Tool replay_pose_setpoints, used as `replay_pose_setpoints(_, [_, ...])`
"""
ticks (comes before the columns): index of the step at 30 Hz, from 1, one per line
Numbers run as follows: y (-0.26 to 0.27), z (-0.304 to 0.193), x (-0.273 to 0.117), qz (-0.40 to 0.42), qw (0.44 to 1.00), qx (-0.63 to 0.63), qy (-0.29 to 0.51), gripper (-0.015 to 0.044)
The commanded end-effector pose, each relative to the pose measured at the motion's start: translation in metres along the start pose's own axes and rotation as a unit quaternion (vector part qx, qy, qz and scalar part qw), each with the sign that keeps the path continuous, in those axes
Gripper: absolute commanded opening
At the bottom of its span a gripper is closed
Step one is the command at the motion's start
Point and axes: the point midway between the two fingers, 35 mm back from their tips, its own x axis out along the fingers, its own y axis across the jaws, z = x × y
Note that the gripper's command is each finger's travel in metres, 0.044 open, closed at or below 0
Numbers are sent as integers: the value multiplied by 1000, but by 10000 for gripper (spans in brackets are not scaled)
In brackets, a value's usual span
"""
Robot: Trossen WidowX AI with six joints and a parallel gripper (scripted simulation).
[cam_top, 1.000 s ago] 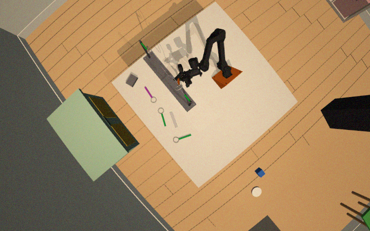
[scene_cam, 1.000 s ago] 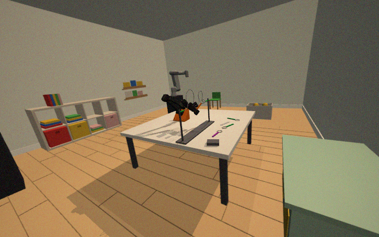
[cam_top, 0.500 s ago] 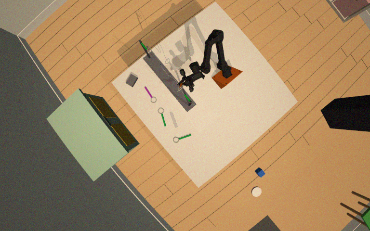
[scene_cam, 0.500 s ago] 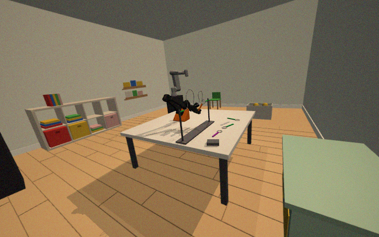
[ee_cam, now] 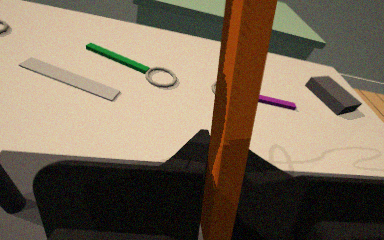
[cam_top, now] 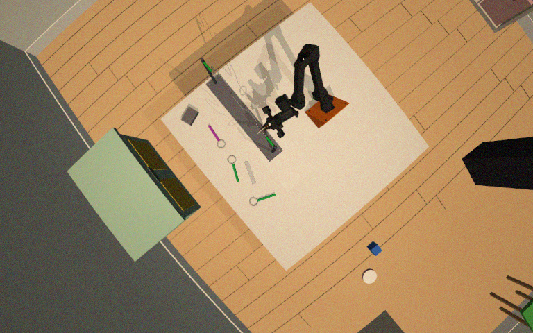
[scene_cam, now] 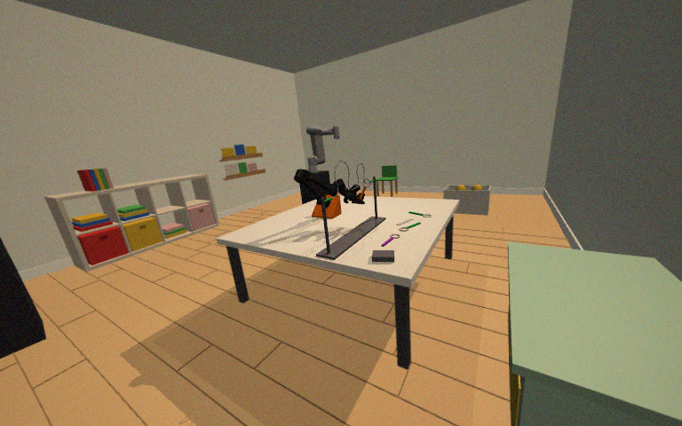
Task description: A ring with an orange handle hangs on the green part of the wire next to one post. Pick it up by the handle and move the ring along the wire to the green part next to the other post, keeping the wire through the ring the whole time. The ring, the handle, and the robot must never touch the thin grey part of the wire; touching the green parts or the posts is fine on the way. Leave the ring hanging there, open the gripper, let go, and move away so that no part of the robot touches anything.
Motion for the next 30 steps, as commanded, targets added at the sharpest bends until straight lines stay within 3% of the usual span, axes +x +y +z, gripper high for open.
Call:
replay_pose_setpoints(1, [13, -2, -2, 13, 1000, 26, 8, -150])
replay_pose_setpoints(30, [52, 3, -9, 31, 997, 65, 12, -150])
